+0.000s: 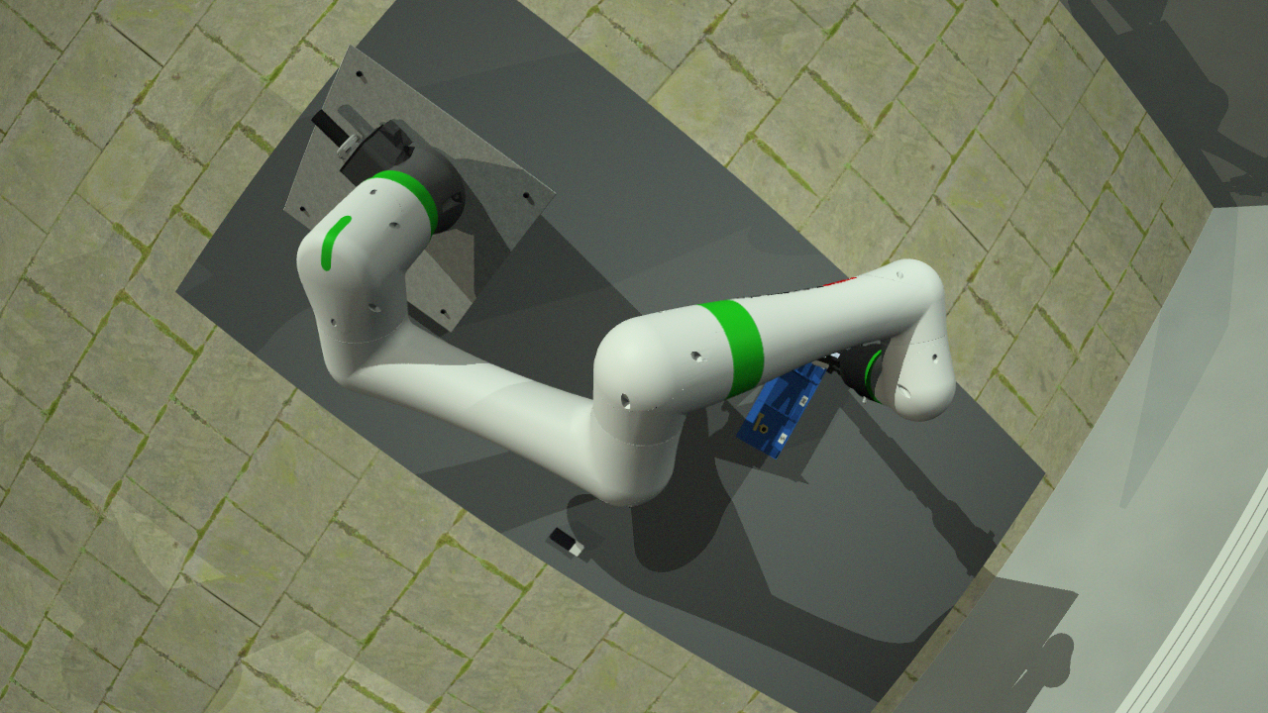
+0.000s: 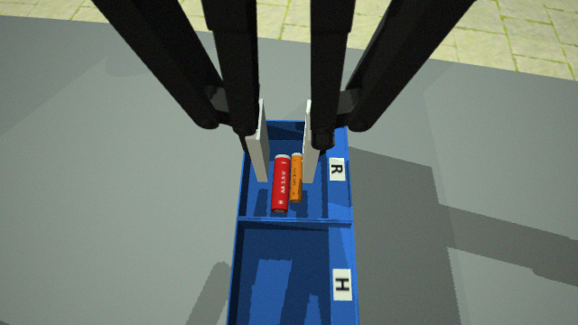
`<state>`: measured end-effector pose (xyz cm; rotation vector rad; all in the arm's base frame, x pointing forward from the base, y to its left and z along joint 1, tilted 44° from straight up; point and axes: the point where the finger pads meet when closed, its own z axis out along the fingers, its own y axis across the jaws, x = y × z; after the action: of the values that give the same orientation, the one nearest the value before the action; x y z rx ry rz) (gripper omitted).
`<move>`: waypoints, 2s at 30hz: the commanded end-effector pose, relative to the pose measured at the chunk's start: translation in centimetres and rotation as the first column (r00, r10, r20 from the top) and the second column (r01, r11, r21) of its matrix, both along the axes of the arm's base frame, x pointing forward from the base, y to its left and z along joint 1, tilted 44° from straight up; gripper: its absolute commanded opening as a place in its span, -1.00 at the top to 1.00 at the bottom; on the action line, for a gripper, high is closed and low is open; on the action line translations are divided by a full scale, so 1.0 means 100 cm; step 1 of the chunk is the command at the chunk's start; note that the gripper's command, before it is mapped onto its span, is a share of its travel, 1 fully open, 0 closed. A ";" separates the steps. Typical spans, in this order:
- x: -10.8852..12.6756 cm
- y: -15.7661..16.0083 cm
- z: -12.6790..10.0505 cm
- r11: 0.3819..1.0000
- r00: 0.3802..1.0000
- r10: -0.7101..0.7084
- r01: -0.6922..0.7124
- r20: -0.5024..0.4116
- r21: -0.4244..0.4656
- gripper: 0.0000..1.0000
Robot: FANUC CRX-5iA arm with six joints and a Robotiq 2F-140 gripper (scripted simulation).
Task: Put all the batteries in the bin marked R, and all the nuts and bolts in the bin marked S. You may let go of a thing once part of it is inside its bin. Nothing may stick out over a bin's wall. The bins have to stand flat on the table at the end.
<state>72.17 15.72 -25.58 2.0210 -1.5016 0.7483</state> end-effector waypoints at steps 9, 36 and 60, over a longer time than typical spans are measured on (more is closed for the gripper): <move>-0.002 0.011 0.011 1.000 1.000 0.000 0.000 0.000 0.000 0.49; -0.011 0.057 0.060 1.000 1.000 0.000 0.000 0.000 0.000 -1.00; -0.019 0.102 0.107 1.000 1.000 0.000 0.000 0.000 0.000 -1.00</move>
<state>70.24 25.83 -14.95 2.0215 -1.5018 0.7485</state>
